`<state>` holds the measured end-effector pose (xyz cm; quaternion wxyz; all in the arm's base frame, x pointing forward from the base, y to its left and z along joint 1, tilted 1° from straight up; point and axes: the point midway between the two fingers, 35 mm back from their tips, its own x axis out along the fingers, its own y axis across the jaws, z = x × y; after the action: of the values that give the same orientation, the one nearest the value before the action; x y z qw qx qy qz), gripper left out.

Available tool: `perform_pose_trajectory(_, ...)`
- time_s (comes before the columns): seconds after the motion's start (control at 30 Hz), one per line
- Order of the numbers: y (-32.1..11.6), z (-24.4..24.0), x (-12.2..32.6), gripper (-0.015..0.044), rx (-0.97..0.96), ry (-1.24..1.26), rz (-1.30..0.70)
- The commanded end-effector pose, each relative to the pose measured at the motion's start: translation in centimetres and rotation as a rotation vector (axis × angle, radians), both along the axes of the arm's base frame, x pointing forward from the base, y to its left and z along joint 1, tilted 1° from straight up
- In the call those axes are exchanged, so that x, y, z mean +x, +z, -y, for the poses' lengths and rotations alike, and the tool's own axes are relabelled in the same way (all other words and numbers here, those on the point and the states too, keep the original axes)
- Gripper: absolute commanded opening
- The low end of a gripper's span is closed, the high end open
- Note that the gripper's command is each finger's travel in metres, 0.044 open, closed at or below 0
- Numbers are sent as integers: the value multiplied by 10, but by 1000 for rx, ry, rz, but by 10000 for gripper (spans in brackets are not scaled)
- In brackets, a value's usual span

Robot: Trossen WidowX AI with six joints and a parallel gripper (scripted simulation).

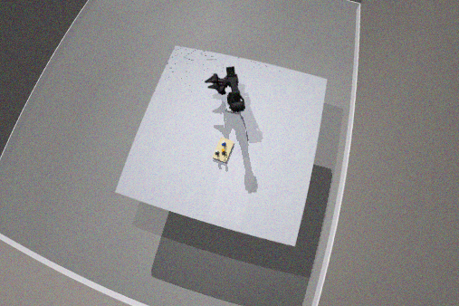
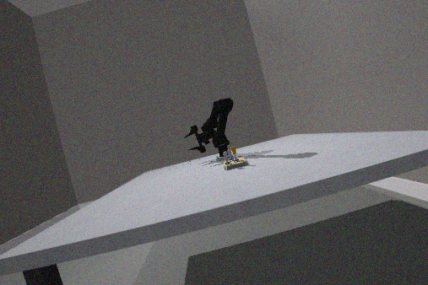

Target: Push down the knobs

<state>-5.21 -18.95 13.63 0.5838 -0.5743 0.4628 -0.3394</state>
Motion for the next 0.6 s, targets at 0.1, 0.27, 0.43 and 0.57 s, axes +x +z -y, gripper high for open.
perform_pose_trajectory(0.1, 0, 5, 7, 295, 53, 37, 53)
perform_pose_trajectory(0.27, 1, 15, 22, 164, 168, 109, 149)
perform_pose_trajectory(0.43, 2, 24, 40, 32, 298, 179, 232)
perform_pose_trajectory(0.57, 2, 30, 56, 0, 410, 230, 287)
